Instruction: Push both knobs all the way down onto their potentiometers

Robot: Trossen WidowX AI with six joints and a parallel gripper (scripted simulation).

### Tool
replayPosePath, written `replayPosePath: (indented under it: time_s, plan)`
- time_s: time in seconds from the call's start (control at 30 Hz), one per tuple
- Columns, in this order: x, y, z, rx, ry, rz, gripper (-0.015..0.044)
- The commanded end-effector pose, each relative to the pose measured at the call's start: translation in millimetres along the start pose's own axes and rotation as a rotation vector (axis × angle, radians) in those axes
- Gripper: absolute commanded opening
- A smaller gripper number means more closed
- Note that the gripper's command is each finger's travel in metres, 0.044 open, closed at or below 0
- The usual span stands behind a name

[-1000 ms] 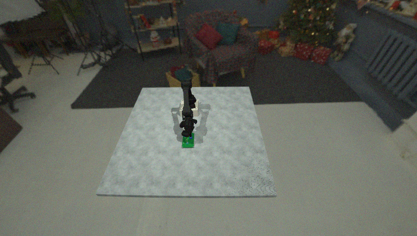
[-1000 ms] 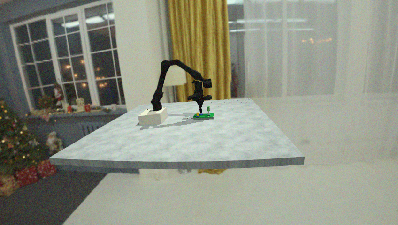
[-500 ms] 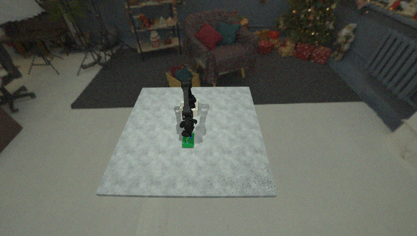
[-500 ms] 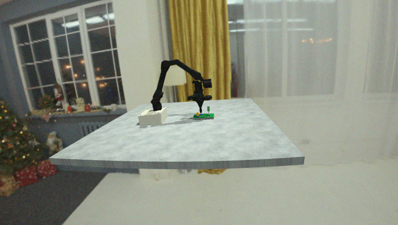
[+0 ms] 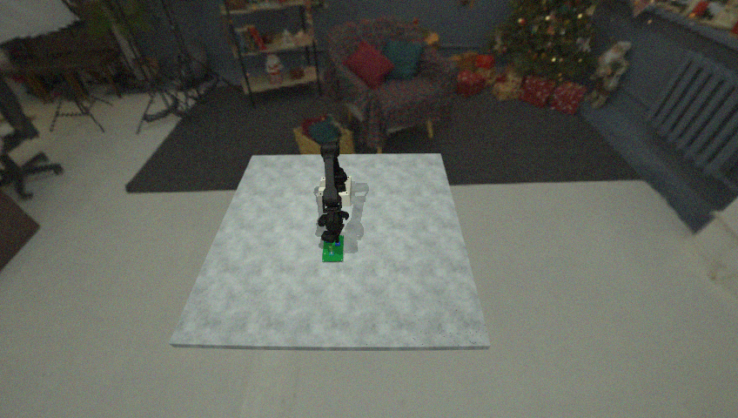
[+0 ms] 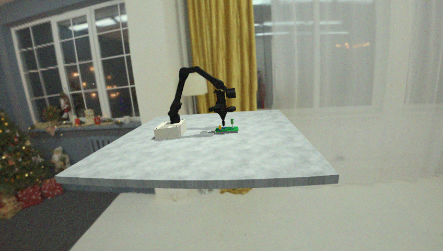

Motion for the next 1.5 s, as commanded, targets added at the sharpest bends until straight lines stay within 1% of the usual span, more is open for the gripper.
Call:
replayPosePath:
  time_s: [0.0, 1.47]
  plan:
    - [-0.5, 11.0, 2.1, -0.001, 0.001, -0.007, 0.0]
    - [-0.4, 16.6, 2.0, -0.001, 0.001, -0.007, 0.0]
Point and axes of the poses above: the point midway between the two fingers, 35 mm back from their tips, its own y axis out along the fingers, its own z axis across the jaws, x = y × z, the point moved 5 cm from there along -y, back along the fingers, and after that the axes turned 11 degrees about y, right-handed, at the moved point
